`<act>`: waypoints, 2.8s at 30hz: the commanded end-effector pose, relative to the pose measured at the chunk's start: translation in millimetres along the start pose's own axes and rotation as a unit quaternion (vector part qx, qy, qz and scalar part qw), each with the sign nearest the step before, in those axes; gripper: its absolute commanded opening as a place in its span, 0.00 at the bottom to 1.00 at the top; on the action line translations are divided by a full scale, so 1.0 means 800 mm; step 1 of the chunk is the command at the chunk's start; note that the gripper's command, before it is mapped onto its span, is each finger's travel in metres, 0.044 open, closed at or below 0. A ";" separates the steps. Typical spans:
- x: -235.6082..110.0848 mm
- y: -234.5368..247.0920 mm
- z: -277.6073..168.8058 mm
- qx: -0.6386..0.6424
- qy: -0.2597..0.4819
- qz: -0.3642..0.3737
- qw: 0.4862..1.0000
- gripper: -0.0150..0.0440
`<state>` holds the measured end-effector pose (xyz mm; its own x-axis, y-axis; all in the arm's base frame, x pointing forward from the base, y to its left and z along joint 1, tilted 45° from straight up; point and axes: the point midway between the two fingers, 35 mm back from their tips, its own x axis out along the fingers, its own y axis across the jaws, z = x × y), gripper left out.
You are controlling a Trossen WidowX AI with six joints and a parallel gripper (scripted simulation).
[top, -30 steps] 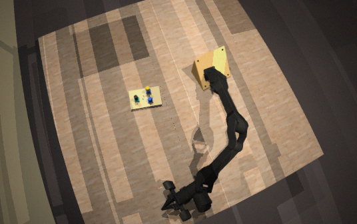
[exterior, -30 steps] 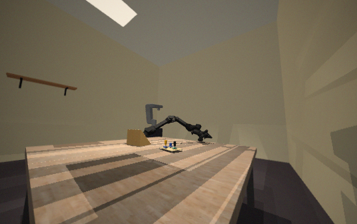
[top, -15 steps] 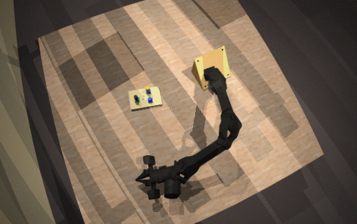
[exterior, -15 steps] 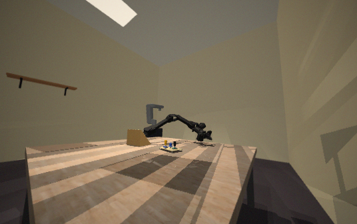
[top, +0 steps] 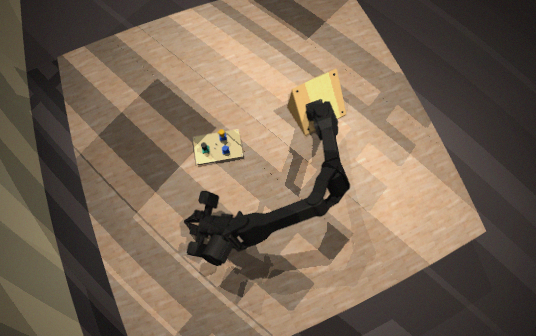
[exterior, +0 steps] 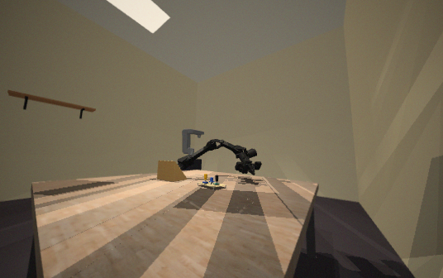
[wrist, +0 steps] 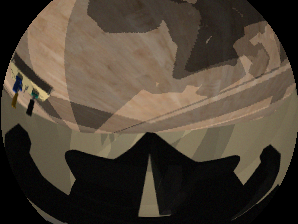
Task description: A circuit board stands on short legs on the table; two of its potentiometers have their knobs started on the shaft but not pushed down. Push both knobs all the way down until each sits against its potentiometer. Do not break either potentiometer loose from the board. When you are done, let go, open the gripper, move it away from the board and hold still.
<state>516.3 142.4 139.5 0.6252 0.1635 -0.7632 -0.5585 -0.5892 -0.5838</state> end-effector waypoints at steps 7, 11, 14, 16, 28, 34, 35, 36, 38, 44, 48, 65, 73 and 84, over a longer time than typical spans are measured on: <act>0.020 0.107 -0.033 0.064 -0.072 0.100 0.990 0.25; 0.021 0.148 -0.042 0.099 -0.103 0.135 0.981 0.25; 0.019 0.178 -0.048 0.127 -0.126 0.159 0.971 0.25; 0.016 0.197 -0.050 0.147 -0.142 0.174 0.963 0.25; -0.012 0.296 -0.057 0.281 -0.237 0.237 0.899 0.25; -0.033 0.334 -0.056 0.355 -0.283 0.253 0.855 0.25; -0.037 0.339 -0.056 0.367 -0.290 0.255 0.846 0.25; -0.040 0.345 -0.056 0.379 -0.297 0.256 0.838 0.25; -0.048 0.355 -0.055 0.405 -0.311 0.258 0.820 0.25; -0.072 0.380 -0.055 0.478 -0.350 0.256 0.764 0.25; -0.074 0.382 -0.055 0.486 -0.354 0.255 0.757 0.25; -0.052 0.384 -0.027 0.486 -0.354 0.255 0.757 0.25; -0.043 0.384 -0.015 0.486 -0.355 0.254 0.757 0.25; -0.043 0.384 -0.015 0.486 -0.355 0.254 0.757 0.25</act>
<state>329.1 -54.7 -10.5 -0.0666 0.6953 -0.7157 -0.9822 0.0806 0.1697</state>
